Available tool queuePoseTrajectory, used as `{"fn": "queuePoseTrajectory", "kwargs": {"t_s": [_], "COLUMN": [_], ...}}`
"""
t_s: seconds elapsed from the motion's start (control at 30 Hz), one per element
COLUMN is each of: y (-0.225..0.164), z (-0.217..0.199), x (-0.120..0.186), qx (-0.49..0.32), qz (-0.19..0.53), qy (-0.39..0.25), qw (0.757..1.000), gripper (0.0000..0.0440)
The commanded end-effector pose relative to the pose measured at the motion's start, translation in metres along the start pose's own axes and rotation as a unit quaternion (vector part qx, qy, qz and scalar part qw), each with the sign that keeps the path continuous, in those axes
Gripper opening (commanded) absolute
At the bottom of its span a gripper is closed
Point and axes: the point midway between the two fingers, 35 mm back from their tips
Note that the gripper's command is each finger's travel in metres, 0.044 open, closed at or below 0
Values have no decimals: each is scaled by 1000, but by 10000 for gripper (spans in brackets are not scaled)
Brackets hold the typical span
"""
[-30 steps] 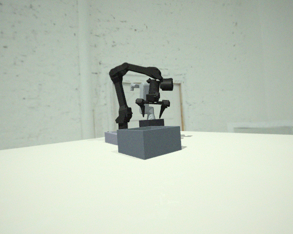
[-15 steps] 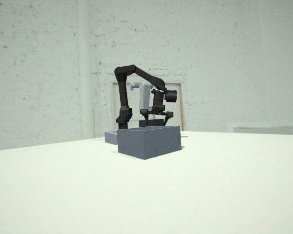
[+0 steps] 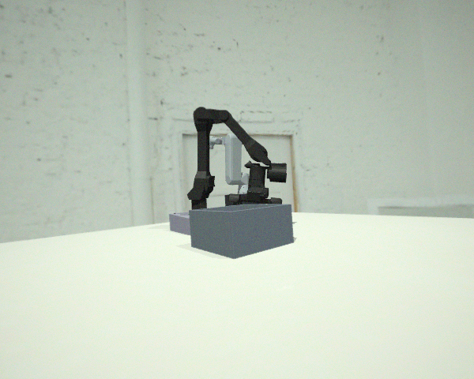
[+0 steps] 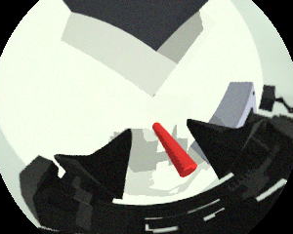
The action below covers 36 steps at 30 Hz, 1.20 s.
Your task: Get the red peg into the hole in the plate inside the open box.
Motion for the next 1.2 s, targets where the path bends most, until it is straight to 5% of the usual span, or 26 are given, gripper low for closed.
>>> {"fn": "queuePoseTrajectory", "kwargs": {"t_s": [0.0,0.37,1.17], "y": [-2,-4,59], "z": [-3,-11,-2], "x": [-13,-20,81], "qx": [5,4,-20], "qz": [6,17,-73], "qy": [-11,-51,-12], "qw": [1000,999,997], "gripper": [265,0,0]}}
Point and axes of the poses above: the point midway between the two fingers, 35 mm back from their tips, its own x axis back along the fingers, its own z axis across the jaws, y = z × x, and after that the axes turned 3 degrees about x, right-handed
